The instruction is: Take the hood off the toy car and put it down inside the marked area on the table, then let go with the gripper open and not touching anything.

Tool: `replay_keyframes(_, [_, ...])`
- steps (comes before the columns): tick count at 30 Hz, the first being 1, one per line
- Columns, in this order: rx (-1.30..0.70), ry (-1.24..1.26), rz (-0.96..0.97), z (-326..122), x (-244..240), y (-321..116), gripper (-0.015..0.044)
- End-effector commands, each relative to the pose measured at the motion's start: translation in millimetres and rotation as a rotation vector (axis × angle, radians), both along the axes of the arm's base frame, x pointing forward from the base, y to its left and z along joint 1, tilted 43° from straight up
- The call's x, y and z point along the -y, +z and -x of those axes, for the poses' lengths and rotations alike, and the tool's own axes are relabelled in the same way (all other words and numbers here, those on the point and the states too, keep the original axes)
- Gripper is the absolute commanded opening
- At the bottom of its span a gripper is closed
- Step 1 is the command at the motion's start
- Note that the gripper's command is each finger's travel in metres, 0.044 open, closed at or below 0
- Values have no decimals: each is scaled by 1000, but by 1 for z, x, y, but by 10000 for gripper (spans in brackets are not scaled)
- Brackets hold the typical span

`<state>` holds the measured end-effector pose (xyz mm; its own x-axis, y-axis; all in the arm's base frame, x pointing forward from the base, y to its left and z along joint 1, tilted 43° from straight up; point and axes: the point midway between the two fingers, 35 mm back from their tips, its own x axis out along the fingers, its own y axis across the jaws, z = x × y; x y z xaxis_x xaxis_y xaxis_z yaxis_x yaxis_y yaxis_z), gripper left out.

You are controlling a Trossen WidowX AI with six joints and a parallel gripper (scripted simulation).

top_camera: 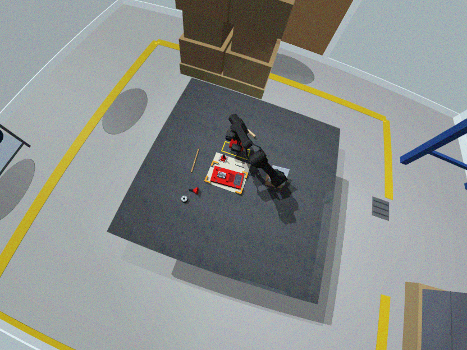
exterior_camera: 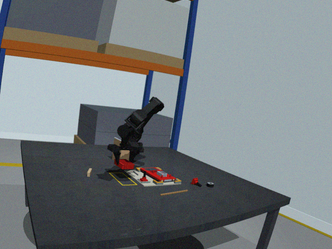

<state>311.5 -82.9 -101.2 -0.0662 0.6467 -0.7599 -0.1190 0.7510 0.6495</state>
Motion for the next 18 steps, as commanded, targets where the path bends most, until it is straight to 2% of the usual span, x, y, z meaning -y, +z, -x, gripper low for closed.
replay_keyframes(1, [-11, -5, -9, 2, -5, -5, 0])
replay_keyframes(18, [-11, -5, -10, 4, -14, -16, 0])
